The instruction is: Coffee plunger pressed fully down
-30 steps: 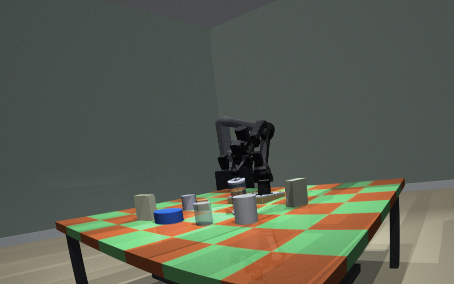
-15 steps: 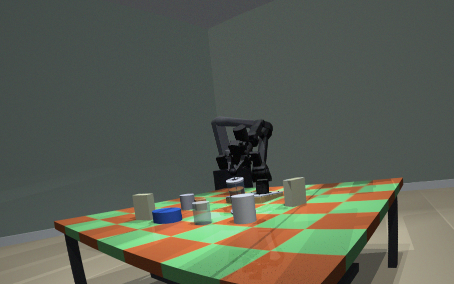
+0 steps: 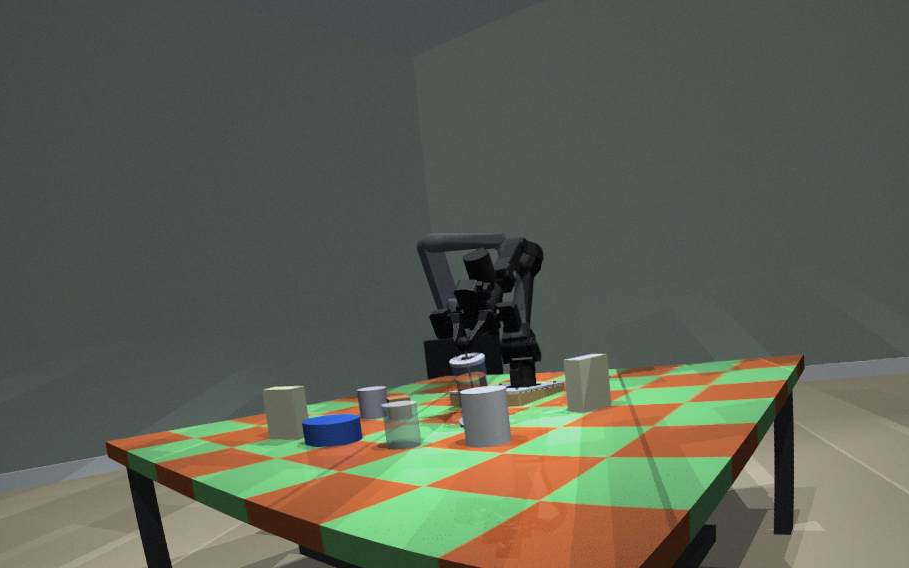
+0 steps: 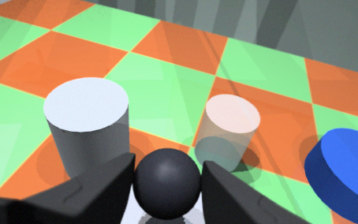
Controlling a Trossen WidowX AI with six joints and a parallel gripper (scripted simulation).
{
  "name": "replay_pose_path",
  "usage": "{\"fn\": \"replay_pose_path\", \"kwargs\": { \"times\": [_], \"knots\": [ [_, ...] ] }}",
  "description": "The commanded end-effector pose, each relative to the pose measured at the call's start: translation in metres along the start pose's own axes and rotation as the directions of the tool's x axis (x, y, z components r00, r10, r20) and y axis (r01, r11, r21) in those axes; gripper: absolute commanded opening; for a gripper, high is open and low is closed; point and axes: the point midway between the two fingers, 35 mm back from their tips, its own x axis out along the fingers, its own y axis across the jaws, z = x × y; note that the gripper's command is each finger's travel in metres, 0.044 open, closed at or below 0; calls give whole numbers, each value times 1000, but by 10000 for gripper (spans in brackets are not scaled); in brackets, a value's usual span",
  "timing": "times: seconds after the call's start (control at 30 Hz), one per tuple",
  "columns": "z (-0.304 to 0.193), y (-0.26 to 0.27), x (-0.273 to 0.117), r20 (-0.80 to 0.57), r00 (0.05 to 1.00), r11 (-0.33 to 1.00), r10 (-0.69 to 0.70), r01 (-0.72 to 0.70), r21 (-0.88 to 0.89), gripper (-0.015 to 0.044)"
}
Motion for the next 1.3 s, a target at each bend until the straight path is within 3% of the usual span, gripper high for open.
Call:
{"fn": "replay_pose_path", "kwargs": {
  "times": [0.0,0.4,0.8,1.0,1.27],
  "knots": [
    [-5,0,3,-22,1000,1000,-1,2,6,117],
    [0,0,0,-1,1000,1000,0,0,0,117],
    [0,0,0,-1,1000,1000,0,0,0,432],
    [7,0,-6,-5,1000,1000,0,0,4,440],
    [53,-2,-66,-25,1000,1000,-2,2,6,440]
  ]
}}
